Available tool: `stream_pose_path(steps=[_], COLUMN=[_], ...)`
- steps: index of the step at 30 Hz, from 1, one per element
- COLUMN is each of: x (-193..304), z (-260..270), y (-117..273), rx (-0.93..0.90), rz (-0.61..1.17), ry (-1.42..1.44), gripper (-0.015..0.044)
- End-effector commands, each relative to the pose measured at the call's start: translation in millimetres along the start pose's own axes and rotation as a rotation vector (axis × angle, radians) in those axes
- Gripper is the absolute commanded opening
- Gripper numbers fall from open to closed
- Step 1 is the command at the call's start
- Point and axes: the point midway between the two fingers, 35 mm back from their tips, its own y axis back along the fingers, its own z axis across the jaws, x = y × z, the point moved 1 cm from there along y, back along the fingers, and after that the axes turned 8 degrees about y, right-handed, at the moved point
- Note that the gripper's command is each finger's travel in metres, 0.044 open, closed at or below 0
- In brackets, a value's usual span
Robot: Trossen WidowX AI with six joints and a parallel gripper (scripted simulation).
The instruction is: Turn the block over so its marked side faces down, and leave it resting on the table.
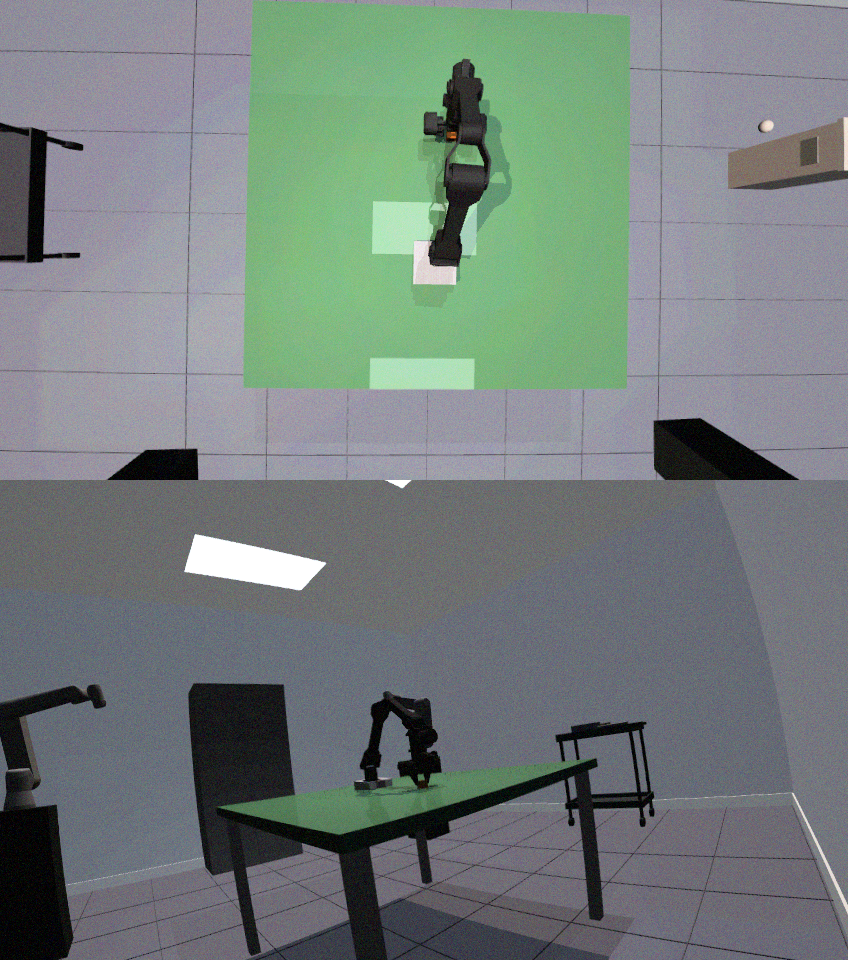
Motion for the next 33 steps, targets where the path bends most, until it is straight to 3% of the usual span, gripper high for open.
stream_pose_path(steps=[1,18,23,33], x=[-0.2,-0.2,-0.3,-1.2], z=[-0.8,-0.8,-0.7,-1.0], y=[-0.5,0.8,28.3,26.9], rx=[0.005,0.005,0.005,0.012], rz=[0.000,0.000,-0.001,-0.049], ry=[-0.004,-0.004,-0.004,-0.005], gripper=[0.0151,0.0000,0.0000,0.0000])
